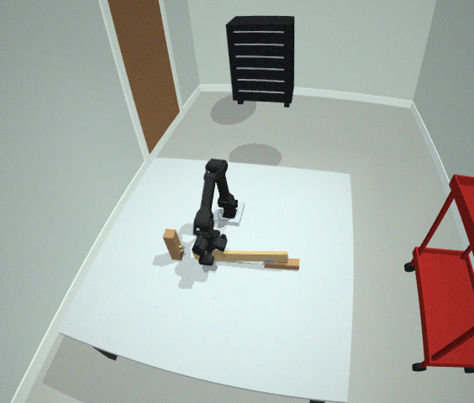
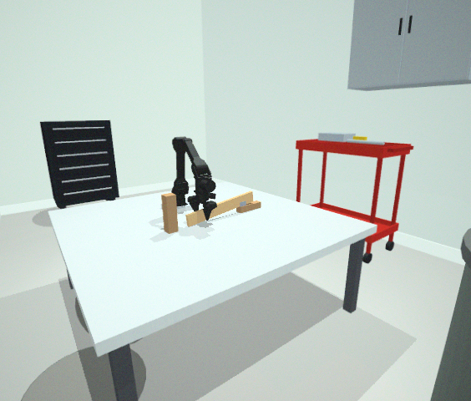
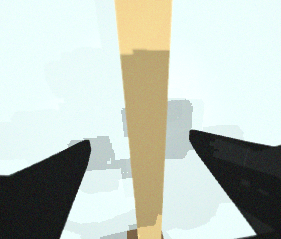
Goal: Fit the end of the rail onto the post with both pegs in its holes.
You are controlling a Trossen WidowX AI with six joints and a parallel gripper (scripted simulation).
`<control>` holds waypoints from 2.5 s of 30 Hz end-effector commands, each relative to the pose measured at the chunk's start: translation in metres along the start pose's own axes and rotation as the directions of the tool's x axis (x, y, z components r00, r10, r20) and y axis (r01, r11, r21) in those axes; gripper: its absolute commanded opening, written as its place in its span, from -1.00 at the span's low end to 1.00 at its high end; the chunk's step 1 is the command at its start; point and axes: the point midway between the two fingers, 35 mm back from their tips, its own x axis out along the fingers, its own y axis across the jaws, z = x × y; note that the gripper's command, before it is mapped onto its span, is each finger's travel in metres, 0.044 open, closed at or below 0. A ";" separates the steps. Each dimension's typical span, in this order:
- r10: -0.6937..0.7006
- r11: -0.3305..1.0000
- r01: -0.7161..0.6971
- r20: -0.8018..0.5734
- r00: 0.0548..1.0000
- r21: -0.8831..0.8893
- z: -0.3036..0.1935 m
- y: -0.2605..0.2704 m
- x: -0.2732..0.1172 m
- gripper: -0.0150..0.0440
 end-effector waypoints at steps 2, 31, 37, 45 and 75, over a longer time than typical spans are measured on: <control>0.006 1.000 -0.006 0.005 1.000 -0.005 0.001 0.002 0.005 0.73; 0.006 1.000 -0.006 0.005 1.000 -0.005 0.001 0.002 0.005 -0.49; 0.006 1.000 -0.006 0.005 1.000 -0.005 0.000 0.002 0.002 -0.49; 0.006 1.000 -0.006 0.005 1.000 -0.005 0.000 0.001 -0.002 -0.49; 0.005 1.000 -0.005 0.005 1.000 -0.005 0.000 -0.003 -0.017 -0.49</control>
